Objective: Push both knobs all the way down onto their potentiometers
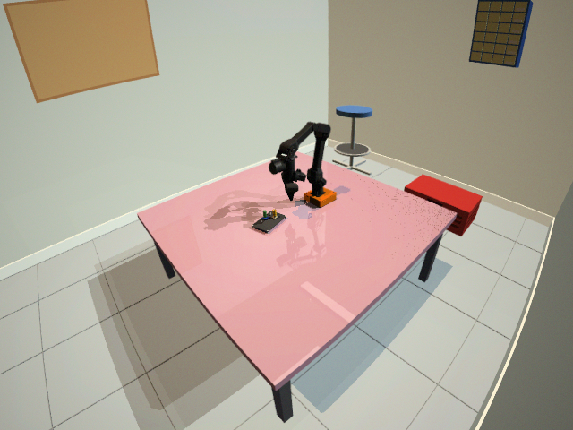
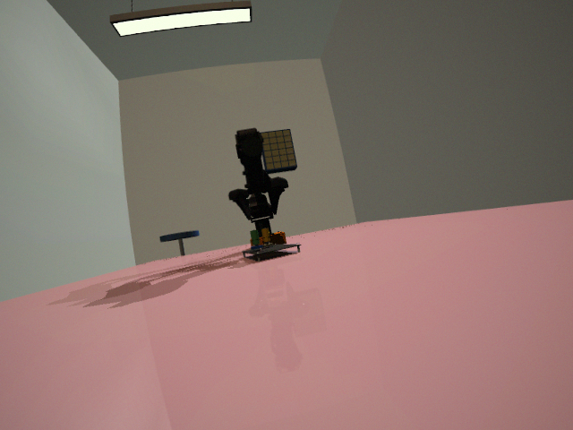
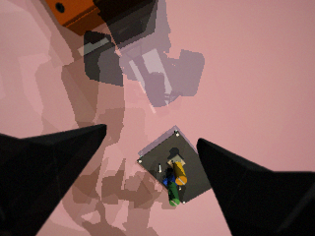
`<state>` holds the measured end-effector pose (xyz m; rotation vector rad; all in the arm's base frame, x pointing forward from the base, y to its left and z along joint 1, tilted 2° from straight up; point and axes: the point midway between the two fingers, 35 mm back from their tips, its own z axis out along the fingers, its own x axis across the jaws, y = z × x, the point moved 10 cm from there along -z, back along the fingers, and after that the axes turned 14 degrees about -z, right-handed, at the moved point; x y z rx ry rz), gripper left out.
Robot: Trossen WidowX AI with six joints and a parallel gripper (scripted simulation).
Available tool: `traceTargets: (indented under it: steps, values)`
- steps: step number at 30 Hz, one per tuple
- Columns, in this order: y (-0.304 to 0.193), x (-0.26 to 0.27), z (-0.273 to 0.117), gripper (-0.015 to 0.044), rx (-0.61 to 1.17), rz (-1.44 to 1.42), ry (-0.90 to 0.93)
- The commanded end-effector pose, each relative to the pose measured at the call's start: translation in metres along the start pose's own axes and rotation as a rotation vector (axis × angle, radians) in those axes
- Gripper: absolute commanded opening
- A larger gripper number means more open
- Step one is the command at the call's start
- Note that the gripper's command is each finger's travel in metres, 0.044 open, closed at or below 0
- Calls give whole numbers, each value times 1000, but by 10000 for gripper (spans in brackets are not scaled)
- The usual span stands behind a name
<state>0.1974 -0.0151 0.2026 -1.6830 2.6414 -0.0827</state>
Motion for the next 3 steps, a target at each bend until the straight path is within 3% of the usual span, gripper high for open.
traceTargets:
  steps: [1,3]
  values:
    - [1,0,0,440,-1,5,0]
    - [1,0,0,440,-1,5,0]
